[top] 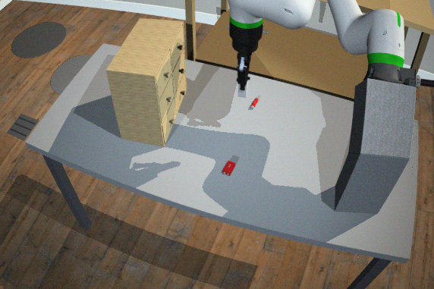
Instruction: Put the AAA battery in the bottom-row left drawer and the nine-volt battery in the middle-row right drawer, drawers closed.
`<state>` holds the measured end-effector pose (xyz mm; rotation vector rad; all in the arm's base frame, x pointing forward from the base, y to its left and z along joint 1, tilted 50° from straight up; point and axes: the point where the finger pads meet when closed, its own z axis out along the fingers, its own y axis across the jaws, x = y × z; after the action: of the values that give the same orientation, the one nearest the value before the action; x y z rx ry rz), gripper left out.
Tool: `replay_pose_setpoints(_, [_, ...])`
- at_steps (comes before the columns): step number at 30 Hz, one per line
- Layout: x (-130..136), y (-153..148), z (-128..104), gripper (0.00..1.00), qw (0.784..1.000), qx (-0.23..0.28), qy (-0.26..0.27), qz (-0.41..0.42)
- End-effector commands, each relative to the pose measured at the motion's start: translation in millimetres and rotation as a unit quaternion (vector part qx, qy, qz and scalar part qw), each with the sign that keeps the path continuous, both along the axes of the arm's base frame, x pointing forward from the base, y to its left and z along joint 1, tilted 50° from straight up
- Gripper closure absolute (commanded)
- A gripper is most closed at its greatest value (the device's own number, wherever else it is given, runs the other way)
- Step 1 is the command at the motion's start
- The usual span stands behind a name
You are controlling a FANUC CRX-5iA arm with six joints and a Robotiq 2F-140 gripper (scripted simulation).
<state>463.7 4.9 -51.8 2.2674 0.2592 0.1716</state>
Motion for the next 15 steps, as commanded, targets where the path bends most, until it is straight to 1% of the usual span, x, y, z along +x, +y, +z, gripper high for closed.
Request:
replay_pose_setpoints(1, [0,0,0,1.00,1.000,0.000,0.000,0.000])
replay_pose_setpoints(8, [1,0,1,1.00,1.000,0.000,0.000,0.000])
replay_pose_setpoints(9, [4,-4,10,1.00,1.000,0.000,0.000,0.000])
replay_pose_setpoints(10, [10,-11,28,1.00,1.000,0.001,0.000,0.001])
replay_pose_setpoints(11, [17,-23,53,1.00,1.000,0.001,0.000,0.001])
replay_pose_setpoints(13, [17,-23,53,1.00,1.000,0.001,0.000,0.001])
replay_pose_setpoints(14, [23,-37,81,1.00,1.000,0.001,0.000,0.001])
replay_pose_setpoints(15, [23,-37,81,1.00,1.000,0.001,0.000,0.001])
